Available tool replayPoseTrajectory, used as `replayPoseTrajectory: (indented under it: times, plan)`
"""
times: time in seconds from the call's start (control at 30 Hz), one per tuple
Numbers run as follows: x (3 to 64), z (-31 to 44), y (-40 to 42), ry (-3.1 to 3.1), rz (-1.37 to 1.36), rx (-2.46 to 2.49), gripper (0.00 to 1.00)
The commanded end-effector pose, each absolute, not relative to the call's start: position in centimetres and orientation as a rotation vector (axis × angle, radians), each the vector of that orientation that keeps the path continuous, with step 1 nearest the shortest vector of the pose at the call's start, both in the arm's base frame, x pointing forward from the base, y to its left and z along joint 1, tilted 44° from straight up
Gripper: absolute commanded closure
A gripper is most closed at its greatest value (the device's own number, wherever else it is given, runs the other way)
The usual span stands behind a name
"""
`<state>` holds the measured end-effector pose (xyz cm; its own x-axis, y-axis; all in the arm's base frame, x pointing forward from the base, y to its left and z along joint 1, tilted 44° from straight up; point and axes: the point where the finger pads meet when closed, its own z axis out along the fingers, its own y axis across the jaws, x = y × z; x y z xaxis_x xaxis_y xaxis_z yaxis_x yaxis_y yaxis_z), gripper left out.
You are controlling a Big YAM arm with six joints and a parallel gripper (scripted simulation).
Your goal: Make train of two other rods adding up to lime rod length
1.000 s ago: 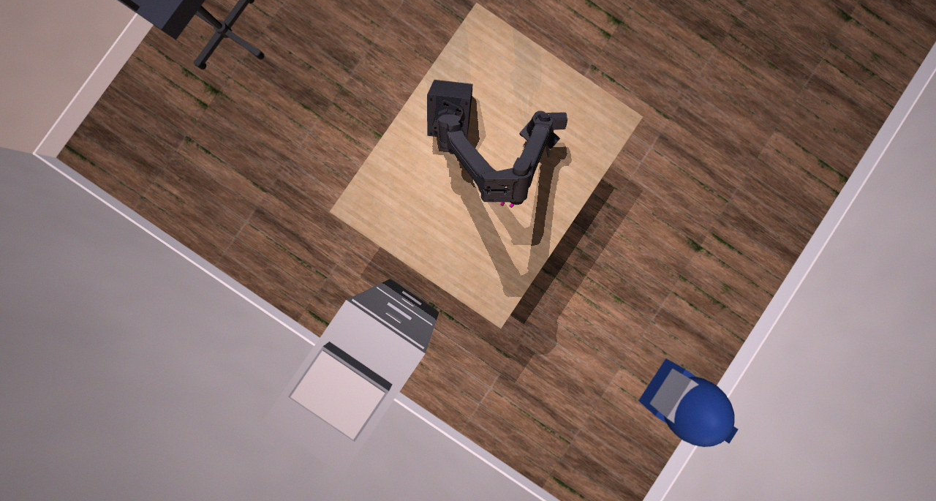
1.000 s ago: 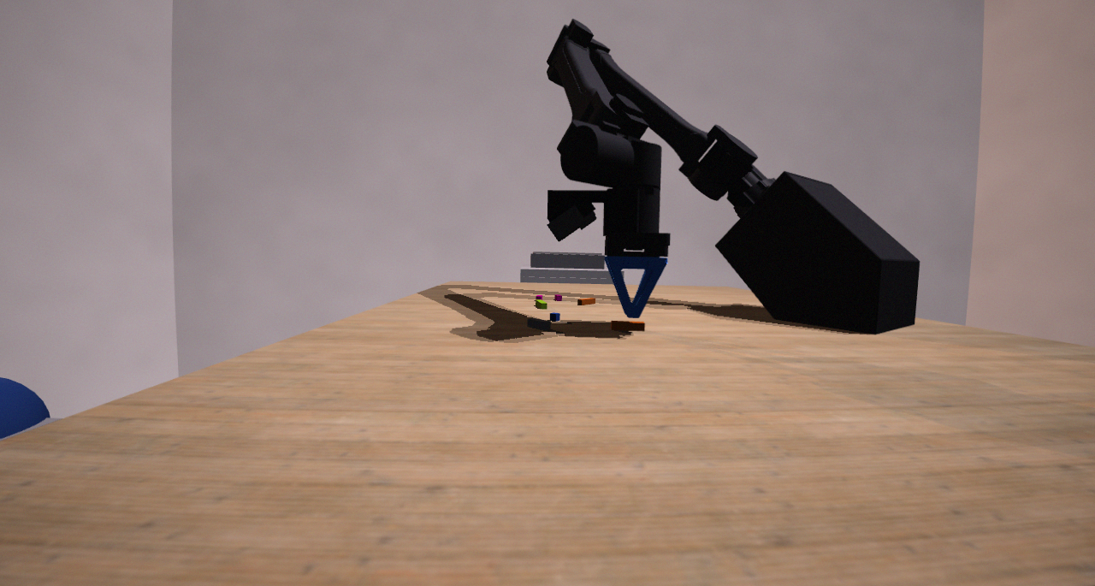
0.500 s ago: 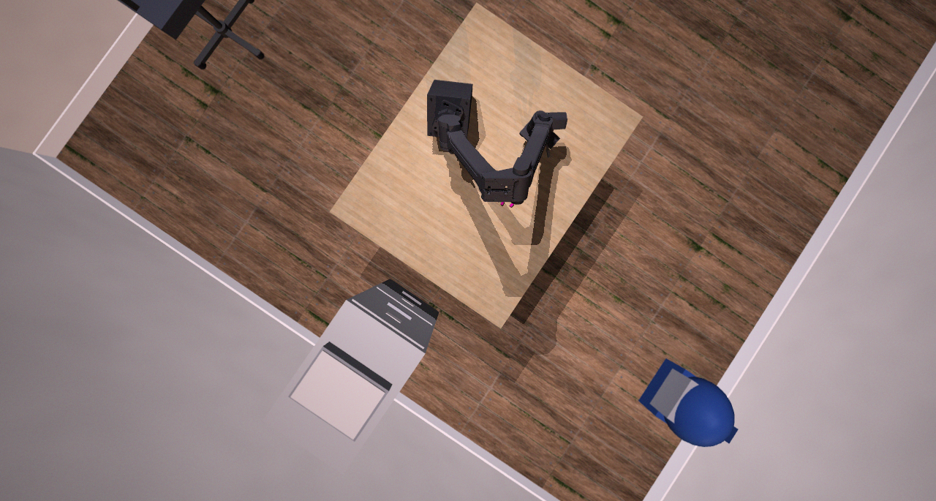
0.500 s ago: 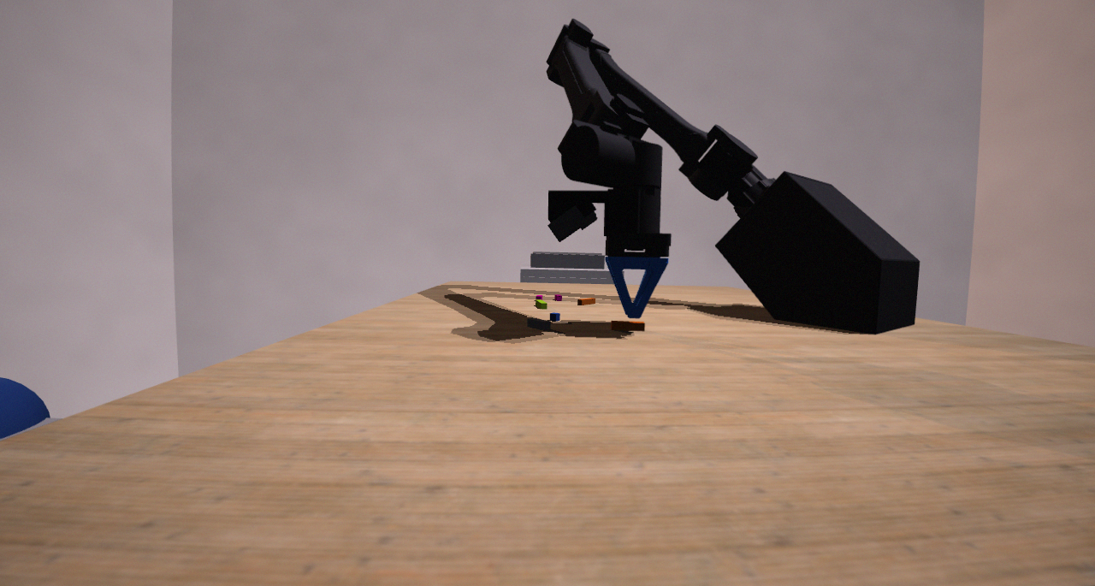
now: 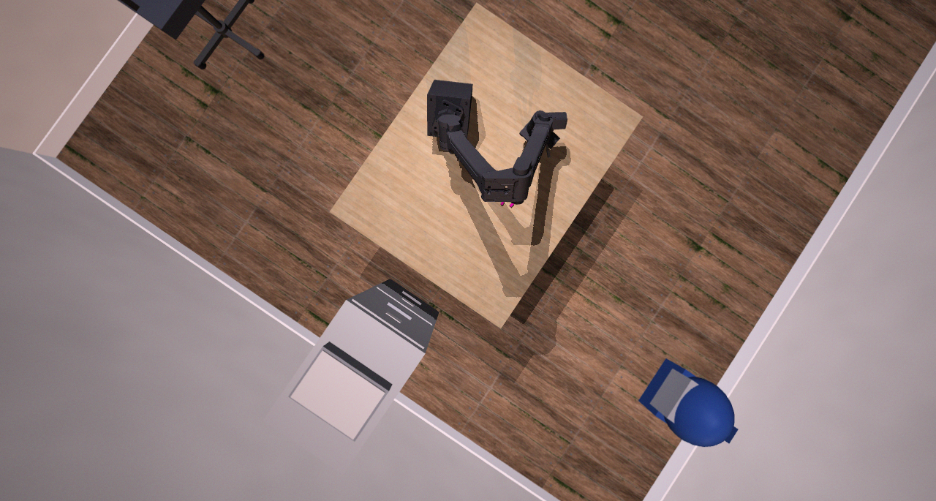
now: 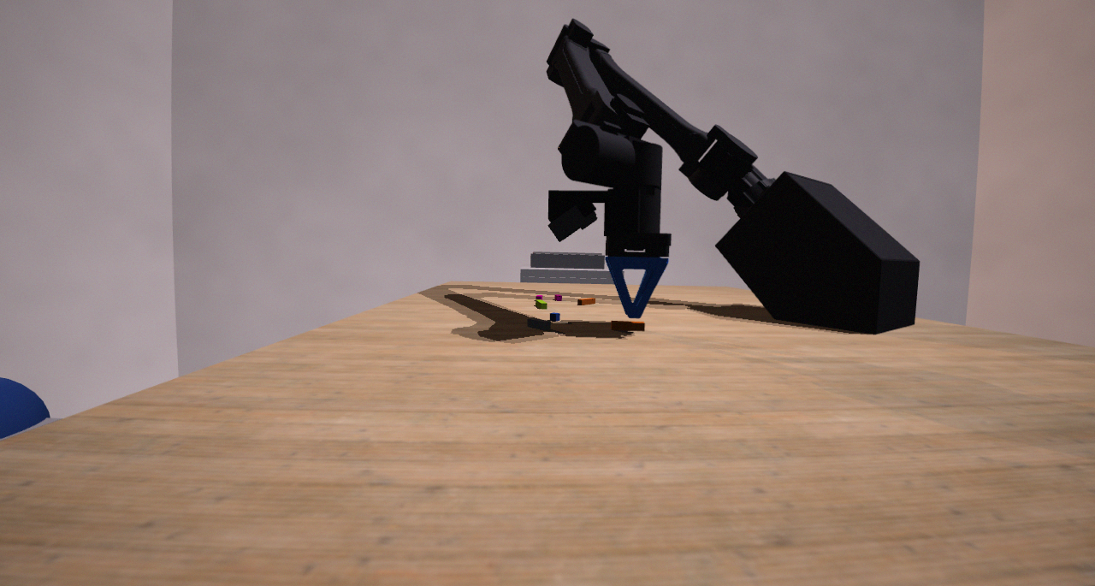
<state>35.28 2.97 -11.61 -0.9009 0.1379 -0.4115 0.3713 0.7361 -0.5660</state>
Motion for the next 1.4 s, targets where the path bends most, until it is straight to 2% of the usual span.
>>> replayPoseTrajectory:
  times: [0.0,1.37]
  plan:
    - [36.3,-11.5,4.7,2.581,-0.926,0.368,0.77]
    - [36.6,-12.5,2.6,2.583,-0.938,0.398,0.77]
